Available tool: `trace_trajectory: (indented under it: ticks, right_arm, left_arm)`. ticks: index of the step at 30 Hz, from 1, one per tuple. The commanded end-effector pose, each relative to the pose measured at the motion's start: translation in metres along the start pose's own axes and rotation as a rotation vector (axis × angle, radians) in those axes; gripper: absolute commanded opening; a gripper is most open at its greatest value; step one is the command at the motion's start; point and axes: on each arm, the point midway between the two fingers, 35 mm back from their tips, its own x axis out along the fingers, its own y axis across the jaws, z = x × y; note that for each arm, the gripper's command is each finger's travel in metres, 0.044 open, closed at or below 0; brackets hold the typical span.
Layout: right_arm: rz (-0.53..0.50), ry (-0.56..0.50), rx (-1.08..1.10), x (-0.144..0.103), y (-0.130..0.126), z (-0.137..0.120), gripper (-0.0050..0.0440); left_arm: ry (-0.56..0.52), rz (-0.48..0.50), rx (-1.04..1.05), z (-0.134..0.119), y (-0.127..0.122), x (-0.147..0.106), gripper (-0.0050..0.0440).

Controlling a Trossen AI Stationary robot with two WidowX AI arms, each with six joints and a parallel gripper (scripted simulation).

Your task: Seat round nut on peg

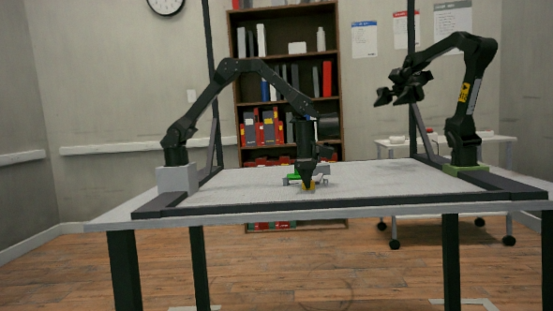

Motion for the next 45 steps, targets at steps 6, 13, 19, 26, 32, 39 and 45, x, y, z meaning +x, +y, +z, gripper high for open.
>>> trace_trajectory:
  ticks: [6,13,19,26,32,39,45]
  right_arm:
    - [0.002,-0.035,0.000,-0.012,0.001,0.007,0.0180]
    - [0.002,-0.035,0.000,-0.012,0.001,0.007,0.0153]
    - [0.003,-0.050,0.000,-0.023,0.000,0.008,0.0157]
    - [0.003,-0.061,0.000,-0.057,0.000,0.010,0.0157]
    - [0.003,-0.061,0.000,-0.073,0.000,0.009,0.0157]
    - [0.006,-0.050,0.001,-0.105,0.023,-0.001,0.0157]
    - [0.011,-0.046,0.001,-0.110,0.082,-0.018,0.0157]
  left_arm:
    - [0.000,-0.008,-0.016,0.004,-0.001,-0.002,0.0440]
    - [0.000,-0.008,-0.016,0.004,-0.001,-0.002,0.0440]
    - [0.000,-0.008,-0.016,0.004,-0.001,-0.002,0.0440]
    - [0.000,-0.008,-0.016,0.004,-0.001,-0.002,0.0440]
    - [0.000,-0.008,-0.016,0.004,-0.001,-0.002,0.0440]
    - [0.040,-0.081,0.025,-0.004,0.000,0.002,0.0440]
    - [0.065,-0.180,0.084,-0.011,0.004,0.004,0.0440]
